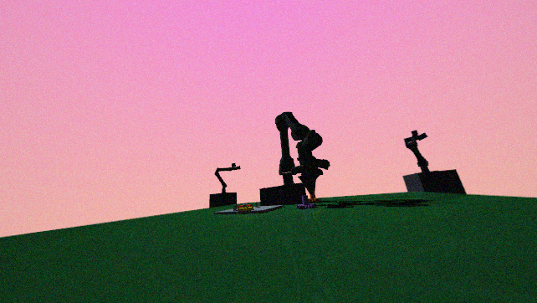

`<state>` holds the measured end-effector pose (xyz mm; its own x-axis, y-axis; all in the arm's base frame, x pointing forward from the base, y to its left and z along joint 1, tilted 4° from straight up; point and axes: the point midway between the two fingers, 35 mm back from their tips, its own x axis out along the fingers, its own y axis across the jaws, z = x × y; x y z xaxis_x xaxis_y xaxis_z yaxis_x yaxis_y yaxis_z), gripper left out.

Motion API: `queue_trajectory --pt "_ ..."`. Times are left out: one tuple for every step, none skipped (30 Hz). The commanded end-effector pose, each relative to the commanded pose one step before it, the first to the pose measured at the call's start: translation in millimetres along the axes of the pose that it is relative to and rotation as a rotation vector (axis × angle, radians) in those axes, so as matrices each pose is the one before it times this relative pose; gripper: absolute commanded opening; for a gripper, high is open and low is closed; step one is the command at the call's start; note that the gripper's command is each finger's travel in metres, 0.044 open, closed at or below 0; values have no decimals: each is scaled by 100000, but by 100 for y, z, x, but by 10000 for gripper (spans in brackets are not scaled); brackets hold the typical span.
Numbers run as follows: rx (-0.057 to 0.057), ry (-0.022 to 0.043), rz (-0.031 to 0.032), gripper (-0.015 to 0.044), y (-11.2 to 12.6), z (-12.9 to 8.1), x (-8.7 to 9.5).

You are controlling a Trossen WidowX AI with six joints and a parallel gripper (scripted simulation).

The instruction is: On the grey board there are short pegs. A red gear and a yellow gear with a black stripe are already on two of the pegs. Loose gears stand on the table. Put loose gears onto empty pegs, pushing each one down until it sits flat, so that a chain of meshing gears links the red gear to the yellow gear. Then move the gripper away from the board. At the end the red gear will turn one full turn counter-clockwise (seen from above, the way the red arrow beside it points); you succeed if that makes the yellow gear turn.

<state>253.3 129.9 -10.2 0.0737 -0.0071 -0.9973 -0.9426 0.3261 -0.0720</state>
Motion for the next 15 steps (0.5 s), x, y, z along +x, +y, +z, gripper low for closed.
queue_trajectory --pt "204 -566 30 0 -106 355 -938" --pt "126 68 15 0 -18 56 -244" --pt "124 67 15 0 -16 53 -242" --pt "124 67 15 0 -14 51 -243" --pt "124 67 14 0 -12 49 -245" --pt "124 67 14 0 -10 47 -246" --pt "124 68 14 0 -9 45 -247" --pt "124 68 14 0 -7 43 -248" --pt "124 68 14 0 -5 41 -250" --pt "124 68 14 0 -3 39 -251" --pt "31 60 -28 0 -10 47 -276" --pt "31 61 -29 0 -8 45 -280" --pt "31 61 -29 0 -6 42 -282" --pt "31 61 -29 0 -4 39 -283" --pt "31 61 -29 0 -1 37 -284"
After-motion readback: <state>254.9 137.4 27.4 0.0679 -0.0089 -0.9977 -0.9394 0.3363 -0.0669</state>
